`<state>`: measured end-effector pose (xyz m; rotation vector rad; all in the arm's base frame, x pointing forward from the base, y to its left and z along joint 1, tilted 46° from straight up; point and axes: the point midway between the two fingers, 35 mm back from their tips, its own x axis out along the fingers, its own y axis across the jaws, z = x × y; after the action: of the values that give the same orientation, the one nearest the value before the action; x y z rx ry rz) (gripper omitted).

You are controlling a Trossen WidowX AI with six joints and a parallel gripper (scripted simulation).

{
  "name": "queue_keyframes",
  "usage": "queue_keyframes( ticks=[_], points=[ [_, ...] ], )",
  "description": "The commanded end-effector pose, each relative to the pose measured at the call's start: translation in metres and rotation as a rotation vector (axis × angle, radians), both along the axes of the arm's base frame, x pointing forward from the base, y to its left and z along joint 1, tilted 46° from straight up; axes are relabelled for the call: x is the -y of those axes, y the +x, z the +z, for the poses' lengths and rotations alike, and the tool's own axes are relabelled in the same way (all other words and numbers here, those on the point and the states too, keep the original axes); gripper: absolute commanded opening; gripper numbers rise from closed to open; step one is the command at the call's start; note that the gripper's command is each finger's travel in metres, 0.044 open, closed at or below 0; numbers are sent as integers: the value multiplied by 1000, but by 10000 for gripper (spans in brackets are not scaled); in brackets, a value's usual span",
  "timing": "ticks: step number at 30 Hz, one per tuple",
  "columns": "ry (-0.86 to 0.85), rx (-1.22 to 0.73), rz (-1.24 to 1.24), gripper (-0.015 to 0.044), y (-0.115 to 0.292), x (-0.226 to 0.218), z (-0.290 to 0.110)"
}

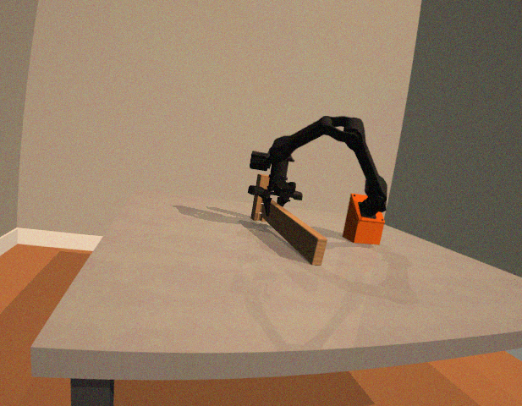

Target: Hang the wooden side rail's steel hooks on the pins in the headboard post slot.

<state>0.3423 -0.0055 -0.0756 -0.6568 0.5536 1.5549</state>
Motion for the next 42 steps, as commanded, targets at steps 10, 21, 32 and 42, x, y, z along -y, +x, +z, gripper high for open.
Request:
queue_keyframes(
  ticks=[10,21,32,42],
  points=[
    [-10,11,-1,0,0,5,-2],
    [-10,11,-1,0,0,6,-3],
    [-10,11,-1,0,1,7,-3],
    [-10,11,-1,0,2,8,-3]
  ],
)
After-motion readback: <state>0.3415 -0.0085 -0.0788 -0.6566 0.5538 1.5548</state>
